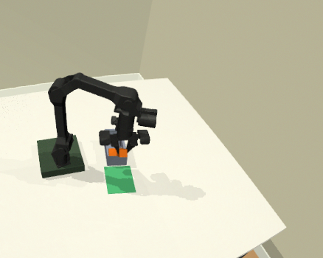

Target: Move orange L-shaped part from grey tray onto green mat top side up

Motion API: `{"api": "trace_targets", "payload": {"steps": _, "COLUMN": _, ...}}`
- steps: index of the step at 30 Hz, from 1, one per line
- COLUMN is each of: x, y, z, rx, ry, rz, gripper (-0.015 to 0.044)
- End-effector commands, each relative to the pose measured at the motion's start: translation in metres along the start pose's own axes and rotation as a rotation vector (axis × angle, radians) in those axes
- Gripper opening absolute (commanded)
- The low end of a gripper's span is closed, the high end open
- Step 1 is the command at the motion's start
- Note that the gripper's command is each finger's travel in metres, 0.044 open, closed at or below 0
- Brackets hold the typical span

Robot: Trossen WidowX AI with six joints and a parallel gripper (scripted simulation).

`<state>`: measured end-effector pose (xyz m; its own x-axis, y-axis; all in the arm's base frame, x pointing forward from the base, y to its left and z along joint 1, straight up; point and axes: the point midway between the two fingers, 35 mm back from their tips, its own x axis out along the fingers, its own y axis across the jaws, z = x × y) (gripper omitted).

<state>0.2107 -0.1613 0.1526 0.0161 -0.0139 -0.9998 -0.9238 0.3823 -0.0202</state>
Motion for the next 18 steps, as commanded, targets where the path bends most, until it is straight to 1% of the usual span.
{"api": "trace_targets", "payload": {"steps": 1, "x": -0.001, "y": 0.000, "z": -0.015, "rx": -0.001, "ry": 0.000, "rz": -0.007, "gripper": 0.0000}}
{"api": "trace_targets", "payload": {"steps": 6, "x": -0.001, "y": 0.003, "z": -0.033, "rx": -0.001, "ry": 0.001, "rz": -0.007, "gripper": 0.0000}}
{"api": "trace_targets", "payload": {"steps": 18, "x": 0.010, "y": 0.003, "z": -0.033, "rx": -0.001, "ry": 0.001, "rz": -0.007, "gripper": 0.0000}}
